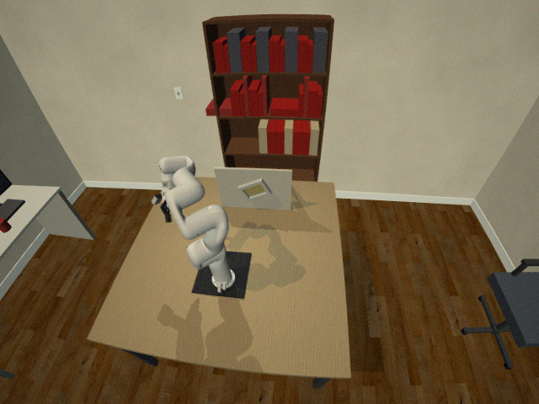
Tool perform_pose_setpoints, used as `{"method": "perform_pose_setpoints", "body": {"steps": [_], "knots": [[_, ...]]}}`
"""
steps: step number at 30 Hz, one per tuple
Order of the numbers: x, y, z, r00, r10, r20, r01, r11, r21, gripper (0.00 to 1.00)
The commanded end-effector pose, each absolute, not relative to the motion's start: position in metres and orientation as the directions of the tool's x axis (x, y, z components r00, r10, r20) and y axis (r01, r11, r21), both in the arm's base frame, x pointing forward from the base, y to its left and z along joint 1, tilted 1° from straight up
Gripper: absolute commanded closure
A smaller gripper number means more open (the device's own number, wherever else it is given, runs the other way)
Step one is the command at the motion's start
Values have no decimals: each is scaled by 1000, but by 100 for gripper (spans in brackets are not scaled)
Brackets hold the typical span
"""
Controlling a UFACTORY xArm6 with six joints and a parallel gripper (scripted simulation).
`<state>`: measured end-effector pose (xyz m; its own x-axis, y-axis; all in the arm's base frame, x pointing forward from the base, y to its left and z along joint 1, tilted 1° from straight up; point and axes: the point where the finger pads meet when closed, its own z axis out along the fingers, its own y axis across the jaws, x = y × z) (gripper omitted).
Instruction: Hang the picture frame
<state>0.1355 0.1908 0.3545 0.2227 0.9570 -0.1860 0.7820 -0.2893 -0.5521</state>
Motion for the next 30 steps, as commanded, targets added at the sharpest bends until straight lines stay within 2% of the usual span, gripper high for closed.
{"method": "perform_pose_setpoints", "body": {"steps": [1, 30], "knots": [[136, 191, 355, 223, 958, -182, 783, -287, -552, 0], [135, 199, 353, 230, 963, -140, 762, -267, -590, 0]]}}
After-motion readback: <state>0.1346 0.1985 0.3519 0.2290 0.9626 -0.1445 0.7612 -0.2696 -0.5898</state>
